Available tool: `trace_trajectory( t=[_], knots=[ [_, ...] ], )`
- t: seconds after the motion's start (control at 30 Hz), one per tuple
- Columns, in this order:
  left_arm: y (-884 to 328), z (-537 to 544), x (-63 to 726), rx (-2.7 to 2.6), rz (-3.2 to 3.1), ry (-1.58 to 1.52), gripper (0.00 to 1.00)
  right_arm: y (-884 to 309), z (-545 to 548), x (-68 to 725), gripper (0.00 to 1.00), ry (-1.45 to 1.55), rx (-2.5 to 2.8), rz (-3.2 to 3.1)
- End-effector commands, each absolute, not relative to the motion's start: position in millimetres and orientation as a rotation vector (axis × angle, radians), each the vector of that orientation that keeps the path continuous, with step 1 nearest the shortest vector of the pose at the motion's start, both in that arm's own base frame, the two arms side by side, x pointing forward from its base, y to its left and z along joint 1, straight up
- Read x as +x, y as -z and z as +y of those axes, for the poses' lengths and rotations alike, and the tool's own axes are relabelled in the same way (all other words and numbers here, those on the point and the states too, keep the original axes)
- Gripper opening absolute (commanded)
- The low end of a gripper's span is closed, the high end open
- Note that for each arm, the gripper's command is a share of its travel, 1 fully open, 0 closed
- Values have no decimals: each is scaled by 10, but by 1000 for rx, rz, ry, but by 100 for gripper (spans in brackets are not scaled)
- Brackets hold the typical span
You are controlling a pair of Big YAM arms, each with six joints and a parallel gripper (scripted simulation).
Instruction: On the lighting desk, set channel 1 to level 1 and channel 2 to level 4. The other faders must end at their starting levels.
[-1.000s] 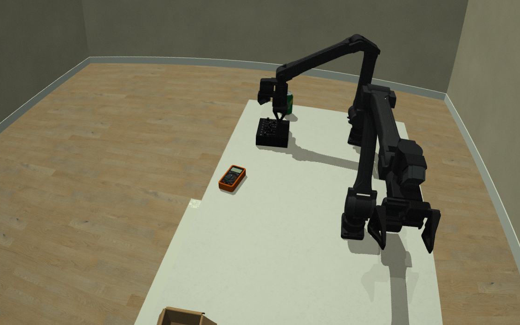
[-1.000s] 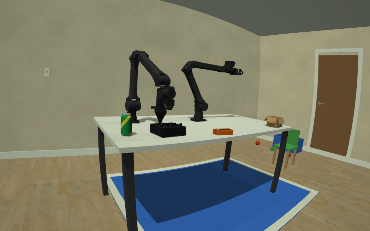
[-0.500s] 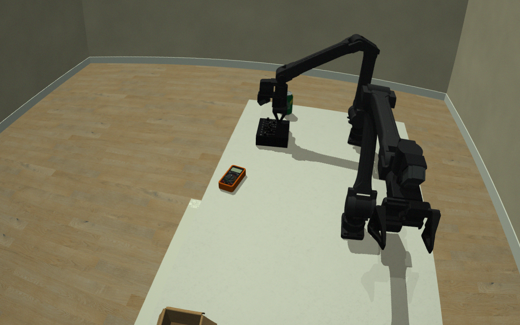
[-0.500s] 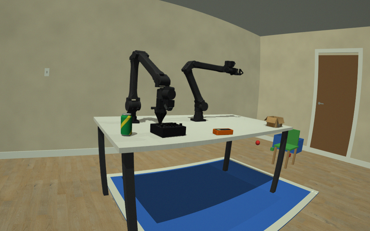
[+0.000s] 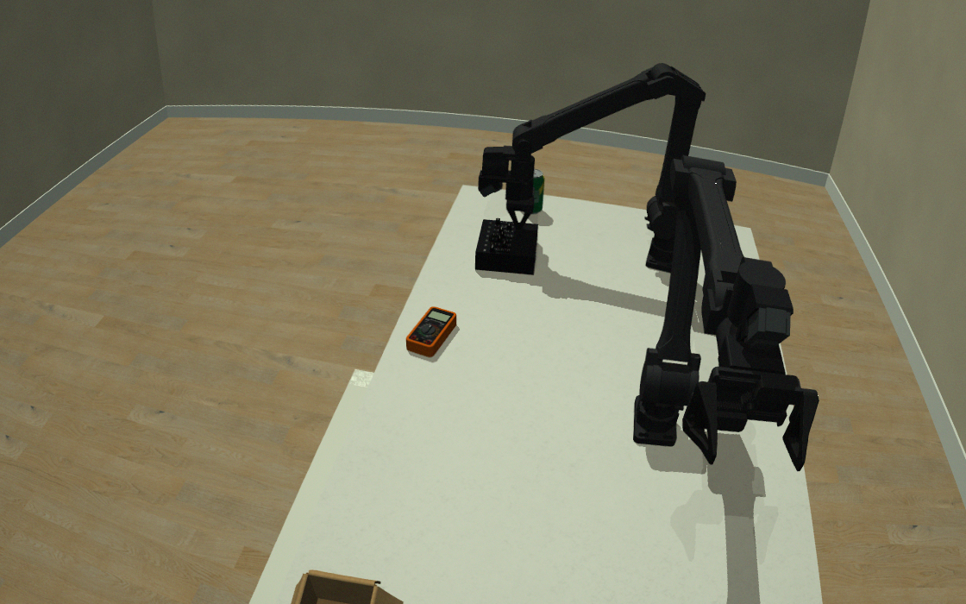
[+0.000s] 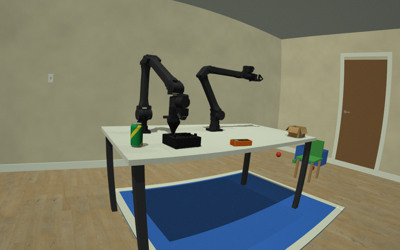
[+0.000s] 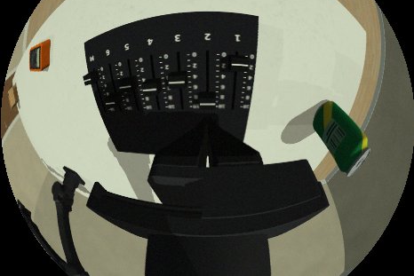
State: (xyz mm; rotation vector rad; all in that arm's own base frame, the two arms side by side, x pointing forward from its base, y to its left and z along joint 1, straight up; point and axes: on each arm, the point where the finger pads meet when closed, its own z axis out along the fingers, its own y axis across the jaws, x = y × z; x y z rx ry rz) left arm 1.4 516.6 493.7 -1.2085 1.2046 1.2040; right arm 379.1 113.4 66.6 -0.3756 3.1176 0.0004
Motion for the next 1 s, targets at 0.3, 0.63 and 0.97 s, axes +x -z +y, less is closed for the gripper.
trace_trajectory(
  t=[0.3, 0.63, 0.97],
  knots=[
    [-5322, 5223, -23, -1154, 1159, -1256, 100, -682, 1196, 3874, 0, -5, -371, 3103],
    [-5322, 5223, -23, -1154, 1159, -1256, 100, -790, 1240, 4029, 0, -13, -367, 3073],
    [-5322, 5223, -23, -1154, 1159, -1256, 100, -756, 1216, 3984, 0, -9, -369, 3089]
  ],
)
